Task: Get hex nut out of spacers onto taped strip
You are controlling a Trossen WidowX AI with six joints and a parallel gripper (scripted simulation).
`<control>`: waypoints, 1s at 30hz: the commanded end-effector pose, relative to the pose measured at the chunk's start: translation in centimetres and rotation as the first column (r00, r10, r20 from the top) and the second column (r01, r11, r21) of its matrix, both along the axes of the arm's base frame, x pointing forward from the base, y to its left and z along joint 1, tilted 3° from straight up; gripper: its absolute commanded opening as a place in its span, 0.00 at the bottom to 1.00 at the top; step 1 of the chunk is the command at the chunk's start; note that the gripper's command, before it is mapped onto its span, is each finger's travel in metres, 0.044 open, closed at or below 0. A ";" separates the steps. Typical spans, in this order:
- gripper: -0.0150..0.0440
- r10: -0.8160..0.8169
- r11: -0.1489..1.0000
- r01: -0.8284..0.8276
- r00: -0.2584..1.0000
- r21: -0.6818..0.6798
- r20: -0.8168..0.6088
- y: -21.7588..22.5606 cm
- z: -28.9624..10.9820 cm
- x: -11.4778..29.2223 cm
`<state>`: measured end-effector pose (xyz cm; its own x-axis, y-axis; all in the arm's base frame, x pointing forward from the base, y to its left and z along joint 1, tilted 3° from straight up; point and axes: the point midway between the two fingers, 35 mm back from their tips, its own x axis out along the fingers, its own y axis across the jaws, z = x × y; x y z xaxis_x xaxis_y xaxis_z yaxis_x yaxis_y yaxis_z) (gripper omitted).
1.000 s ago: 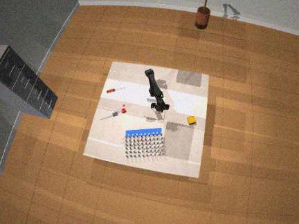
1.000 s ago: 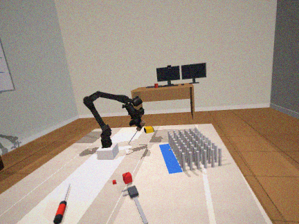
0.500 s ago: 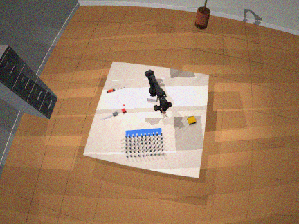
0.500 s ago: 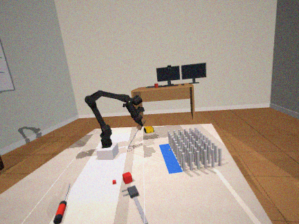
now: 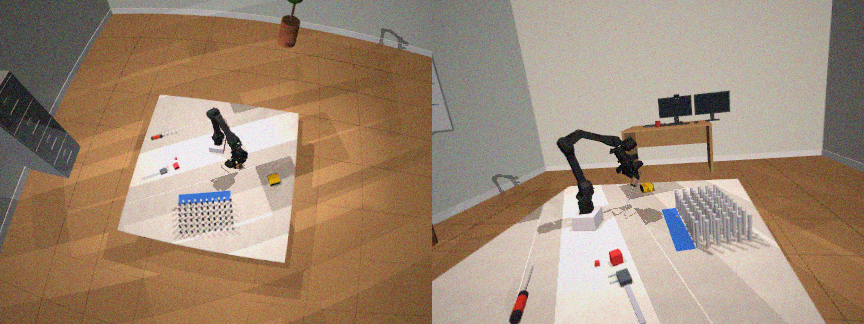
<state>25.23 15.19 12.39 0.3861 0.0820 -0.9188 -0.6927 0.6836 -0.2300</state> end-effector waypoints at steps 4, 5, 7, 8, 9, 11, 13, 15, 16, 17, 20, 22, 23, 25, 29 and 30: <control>0.25 0.238 0.967 -0.234 0.971 -0.098 0.026 1.6 0.5 0.0; 0.25 0.269 0.958 -0.264 0.963 -0.112 0.026 1.9 0.5 -0.1; 0.25 0.330 0.936 -0.323 0.944 -0.139 0.025 2.3 0.5 -0.2; 0.25 0.360 0.923 -0.352 0.933 -0.152 0.023 2.5 0.5 -0.3; 0.25 0.389 0.910 -0.381 0.921 -0.165 0.022 2.7 0.5 -0.3; 0.25 0.447 0.879 -0.436 0.894 -0.192 0.017 3.1 0.5 -0.4; 0.25 0.503 0.845 -0.489 0.864 -0.218 0.011 3.5 0.5 -0.6; 0.25 0.557 0.806 -0.540 0.830 -0.243 0.004 3.9 0.5 -0.7; 0.25 0.583 0.785 -0.564 0.812 -0.256 -0.001 4.2 0.5 -0.8; 0.25 0.609 0.764 -0.587 0.794 -0.268 -0.006 4.4 0.5 -0.8; 0.25 0.680 0.693 -0.653 0.733 -0.304 -0.022 5.0 0.5 -1.1; 0.25 0.724 0.643 -0.693 0.688 -0.327 -0.035 5.4 0.5 -1.2; 0.25 0.745 0.616 -0.711 0.665 -0.338 -0.042 5.6 0.5 -1.3; 0.25 0.784 0.561 -0.746 0.618 -0.360 -0.057 6.0 0.5 -1.5; 0.25 0.852 0.444 -0.802 0.516 -0.400 -0.091 6.8 0.5 -1.8; 0.25 0.866 0.413 -0.814 0.490 -0.409 -0.100 7.0 0.5 -1.9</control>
<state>23.37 21.38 12.40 0.3950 0.1025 -0.9129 -0.8718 -0.2715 -0.4077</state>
